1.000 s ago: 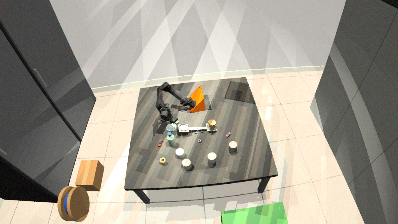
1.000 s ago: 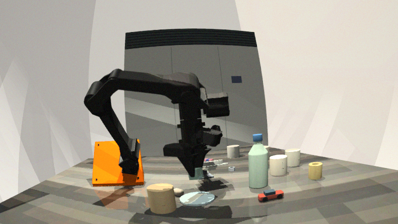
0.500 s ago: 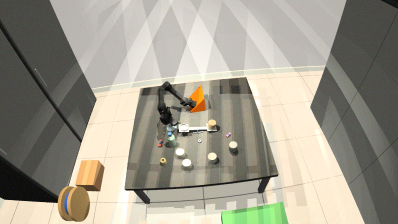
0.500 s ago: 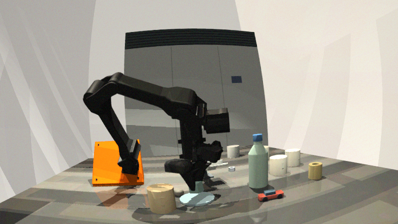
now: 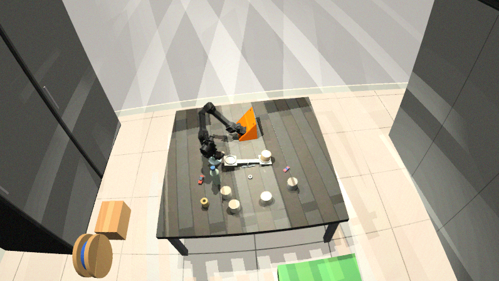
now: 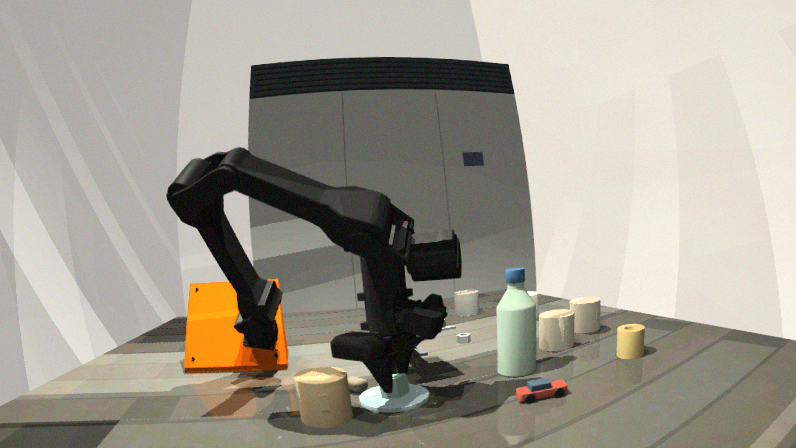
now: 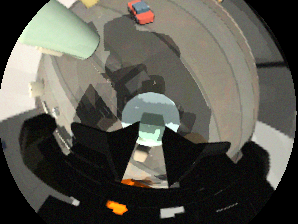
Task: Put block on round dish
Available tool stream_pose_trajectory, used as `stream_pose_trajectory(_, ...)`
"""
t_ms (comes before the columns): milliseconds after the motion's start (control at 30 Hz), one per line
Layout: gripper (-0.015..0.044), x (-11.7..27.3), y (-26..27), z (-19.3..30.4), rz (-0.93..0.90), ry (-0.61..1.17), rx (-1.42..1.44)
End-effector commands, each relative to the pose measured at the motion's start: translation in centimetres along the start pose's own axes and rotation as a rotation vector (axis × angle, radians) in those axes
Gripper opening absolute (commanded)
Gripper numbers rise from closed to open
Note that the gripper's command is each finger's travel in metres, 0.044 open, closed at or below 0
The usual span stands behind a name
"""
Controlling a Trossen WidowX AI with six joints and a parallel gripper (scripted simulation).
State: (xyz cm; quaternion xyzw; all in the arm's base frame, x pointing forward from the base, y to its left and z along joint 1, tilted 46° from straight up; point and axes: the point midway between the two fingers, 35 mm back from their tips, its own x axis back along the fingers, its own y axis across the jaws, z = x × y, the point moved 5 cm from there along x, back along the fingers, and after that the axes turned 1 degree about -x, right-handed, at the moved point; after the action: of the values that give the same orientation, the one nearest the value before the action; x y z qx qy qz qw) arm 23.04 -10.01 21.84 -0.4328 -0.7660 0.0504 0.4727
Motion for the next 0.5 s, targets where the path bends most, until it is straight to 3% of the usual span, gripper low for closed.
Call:
stream_pose_trajectory(0,0.0026,0.0,0.0,0.0,0.0,0.0,0.0)
stream_pose_trajectory(467,0.0394,0.0,0.0,0.0,0.0,0.0,0.0)
